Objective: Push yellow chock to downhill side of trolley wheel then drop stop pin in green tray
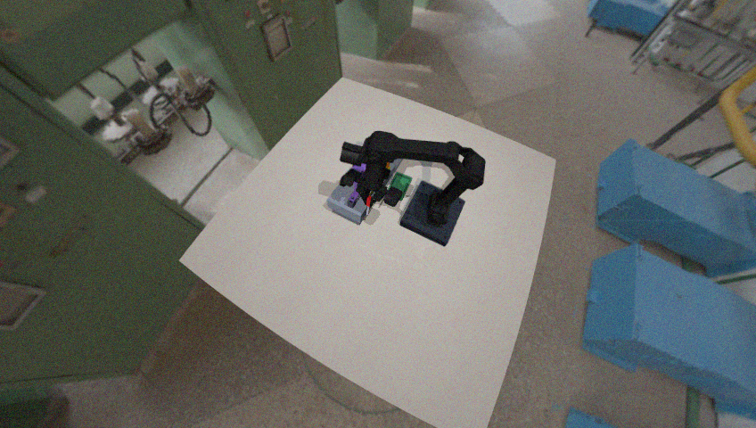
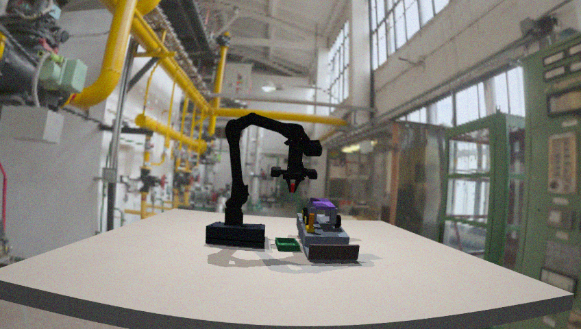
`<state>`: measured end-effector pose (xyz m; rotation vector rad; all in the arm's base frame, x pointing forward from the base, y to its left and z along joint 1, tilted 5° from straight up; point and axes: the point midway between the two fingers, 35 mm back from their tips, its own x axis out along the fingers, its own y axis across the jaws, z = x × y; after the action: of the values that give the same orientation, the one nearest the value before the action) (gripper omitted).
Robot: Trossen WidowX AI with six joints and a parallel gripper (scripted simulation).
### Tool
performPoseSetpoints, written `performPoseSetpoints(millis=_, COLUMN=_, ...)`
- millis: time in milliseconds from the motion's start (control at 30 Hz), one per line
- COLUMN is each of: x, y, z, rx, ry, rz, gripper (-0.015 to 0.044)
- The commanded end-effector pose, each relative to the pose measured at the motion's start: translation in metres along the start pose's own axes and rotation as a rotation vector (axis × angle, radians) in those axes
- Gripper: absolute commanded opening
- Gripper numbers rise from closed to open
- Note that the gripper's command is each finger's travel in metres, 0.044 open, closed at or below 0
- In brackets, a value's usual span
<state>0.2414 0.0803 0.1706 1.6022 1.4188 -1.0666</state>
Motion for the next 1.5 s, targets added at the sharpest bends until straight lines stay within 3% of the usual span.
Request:
performPoseSetpoints(millis=0, x=0.000, y=-0.001, z=0.005, rx=0.002, ry=-0.002, rz=-0.001, gripper=0.0000)
performPoseSetpoints(millis=1467, x=-0.021, y=0.000, z=0.180, rx=0.003, ry=-0.017, rz=-0.002, gripper=0.0000)
